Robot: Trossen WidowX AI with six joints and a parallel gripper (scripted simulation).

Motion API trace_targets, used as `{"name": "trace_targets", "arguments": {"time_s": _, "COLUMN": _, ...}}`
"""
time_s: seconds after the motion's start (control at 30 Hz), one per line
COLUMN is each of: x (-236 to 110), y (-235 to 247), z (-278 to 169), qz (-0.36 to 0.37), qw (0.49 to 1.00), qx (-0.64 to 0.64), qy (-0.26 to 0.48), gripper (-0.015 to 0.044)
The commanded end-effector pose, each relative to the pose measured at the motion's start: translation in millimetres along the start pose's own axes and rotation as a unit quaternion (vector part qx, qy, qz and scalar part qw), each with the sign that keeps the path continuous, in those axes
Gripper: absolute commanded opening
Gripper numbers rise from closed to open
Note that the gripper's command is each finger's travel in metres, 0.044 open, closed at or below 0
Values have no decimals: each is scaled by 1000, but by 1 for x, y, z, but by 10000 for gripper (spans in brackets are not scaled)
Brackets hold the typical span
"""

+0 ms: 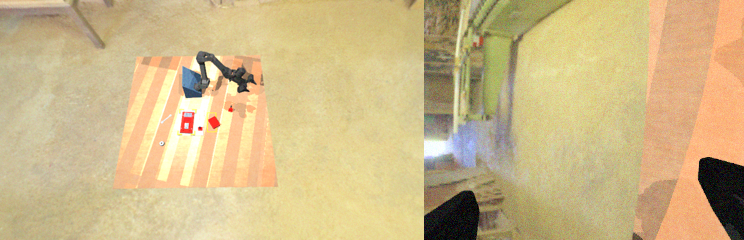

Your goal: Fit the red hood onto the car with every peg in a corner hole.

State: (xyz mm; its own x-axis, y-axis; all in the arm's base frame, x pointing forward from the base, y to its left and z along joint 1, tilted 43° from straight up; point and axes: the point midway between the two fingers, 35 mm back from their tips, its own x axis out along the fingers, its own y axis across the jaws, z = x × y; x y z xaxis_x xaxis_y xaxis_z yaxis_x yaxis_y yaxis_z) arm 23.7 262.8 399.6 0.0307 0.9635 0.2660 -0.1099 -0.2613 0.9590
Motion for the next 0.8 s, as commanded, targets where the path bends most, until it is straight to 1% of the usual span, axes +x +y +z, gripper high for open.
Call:
{"name": "trace_targets", "arguments": {"time_s": 0.0, "x": 16, "y": -32, "z": 27, "qz": -82, "qw": 993, "qx": -86, "qy": -21, "gripper": 440}}
{"name": "trace_targets", "arguments": {"time_s": 0.17, "x": 21, "y": -69, "z": 58, "qz": -157, "qw": 981, "qx": -105, "qy": -43, "gripper": 440}}
{"name": "trace_targets", "arguments": {"time_s": 0.33, "x": 22, "y": -93, "z": 75, "qz": -212, "qw": 965, "qx": -148, "qy": -36, "gripper": 440}}
{"name": "trace_targets", "arguments": {"time_s": 0.47, "x": 18, "y": -118, "z": 102, "qz": -268, "qw": 946, "qx": -182, "qy": -35, "gripper": 440}}
{"name": "trace_targets", "arguments": {"time_s": 0.67, "x": 5, "y": -155, "z": 137, "qz": -347, "qw": 912, "qx": -220, "qy": -13, "gripper": 440}}
{"name": "trace_targets", "arguments": {"time_s": 0.77, "x": -8, "y": -178, "z": 155, "qz": -393, "qw": 888, "qx": -238, "qy": 15, "gripper": 440}}
